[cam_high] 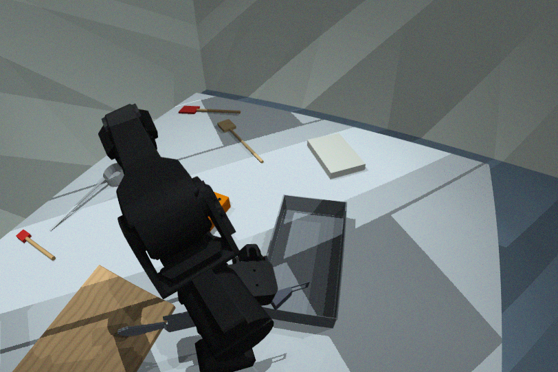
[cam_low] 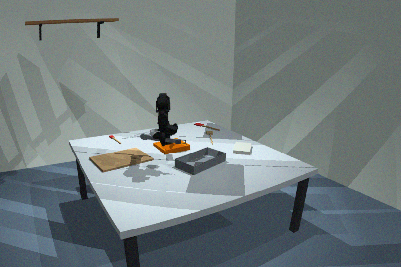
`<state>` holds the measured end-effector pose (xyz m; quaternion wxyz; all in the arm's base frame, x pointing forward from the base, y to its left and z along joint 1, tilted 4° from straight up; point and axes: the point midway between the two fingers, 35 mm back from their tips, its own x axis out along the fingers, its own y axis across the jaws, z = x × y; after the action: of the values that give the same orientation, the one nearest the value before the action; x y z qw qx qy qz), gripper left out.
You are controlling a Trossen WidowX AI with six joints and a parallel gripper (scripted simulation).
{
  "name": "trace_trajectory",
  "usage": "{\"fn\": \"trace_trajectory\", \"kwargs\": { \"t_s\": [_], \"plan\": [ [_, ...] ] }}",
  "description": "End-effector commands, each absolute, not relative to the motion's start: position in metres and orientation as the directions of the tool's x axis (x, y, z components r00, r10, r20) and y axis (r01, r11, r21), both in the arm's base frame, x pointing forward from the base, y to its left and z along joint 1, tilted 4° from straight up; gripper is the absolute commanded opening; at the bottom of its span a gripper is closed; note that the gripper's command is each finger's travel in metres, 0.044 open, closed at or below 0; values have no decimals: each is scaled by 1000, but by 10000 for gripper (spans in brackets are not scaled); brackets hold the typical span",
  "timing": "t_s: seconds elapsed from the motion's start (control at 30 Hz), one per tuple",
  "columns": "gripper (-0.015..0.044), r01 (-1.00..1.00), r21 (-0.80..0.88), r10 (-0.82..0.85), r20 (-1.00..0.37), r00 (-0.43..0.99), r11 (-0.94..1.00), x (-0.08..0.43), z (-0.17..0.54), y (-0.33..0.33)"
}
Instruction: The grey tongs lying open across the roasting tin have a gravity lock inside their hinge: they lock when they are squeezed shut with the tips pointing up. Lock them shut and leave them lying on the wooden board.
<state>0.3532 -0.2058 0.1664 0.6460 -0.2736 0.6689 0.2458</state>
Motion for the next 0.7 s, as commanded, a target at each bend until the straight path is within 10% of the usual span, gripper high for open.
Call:
{"fn": "trace_trajectory", "kwargs": {
  "t_s": [0.0,0.67],
  "plan": [
    [-150,-741,-27,-58,-998,-16,671,340,170,-224],
    [-150,-872,-11,-61,-998,-22,490,295,174,-275]
  ]
}}
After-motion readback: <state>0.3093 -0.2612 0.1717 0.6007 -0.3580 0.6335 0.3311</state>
